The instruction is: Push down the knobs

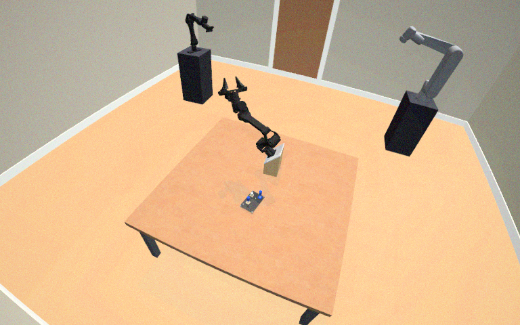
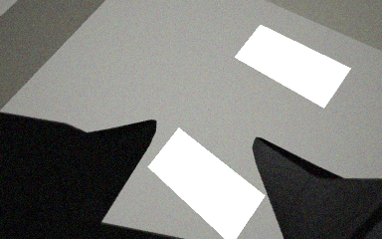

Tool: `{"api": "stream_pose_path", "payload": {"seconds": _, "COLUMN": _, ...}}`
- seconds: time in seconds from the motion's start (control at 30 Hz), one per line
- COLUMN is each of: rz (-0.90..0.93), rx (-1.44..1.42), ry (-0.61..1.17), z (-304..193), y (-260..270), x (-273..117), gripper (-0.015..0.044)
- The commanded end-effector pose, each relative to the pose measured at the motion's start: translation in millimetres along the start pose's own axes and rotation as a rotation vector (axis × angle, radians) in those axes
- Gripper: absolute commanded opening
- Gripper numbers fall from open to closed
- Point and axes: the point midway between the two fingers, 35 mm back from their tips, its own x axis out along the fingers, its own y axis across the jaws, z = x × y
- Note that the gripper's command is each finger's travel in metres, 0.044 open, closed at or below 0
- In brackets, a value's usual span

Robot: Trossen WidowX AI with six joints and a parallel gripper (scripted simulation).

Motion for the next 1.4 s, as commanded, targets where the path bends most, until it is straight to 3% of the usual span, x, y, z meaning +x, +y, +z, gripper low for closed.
{"api": "stream_pose_path", "payload": {"seconds": 0.0, "rz": -0.001, "rx": 0.004, "ry": -0.003, "z": 0.9, "y": 0.2, "x": 0.1, "gripper": 0.0374}}
{"api": "stream_pose_path", "payload": {"seconds": 0.47, "rz": 0.042, "rx": 0.327, "ry": -0.28, "z": 85.1, "y": 17.7, "x": 8.6, "gripper": 0.0006}}
{"api": "stream_pose_path", "payload": {"seconds": 1.37, "rz": 0.263, "rx": 0.864, "ry": -0.805, "z": 233.4, "y": 11.6, "x": -33.8, "gripper": 0.0}}
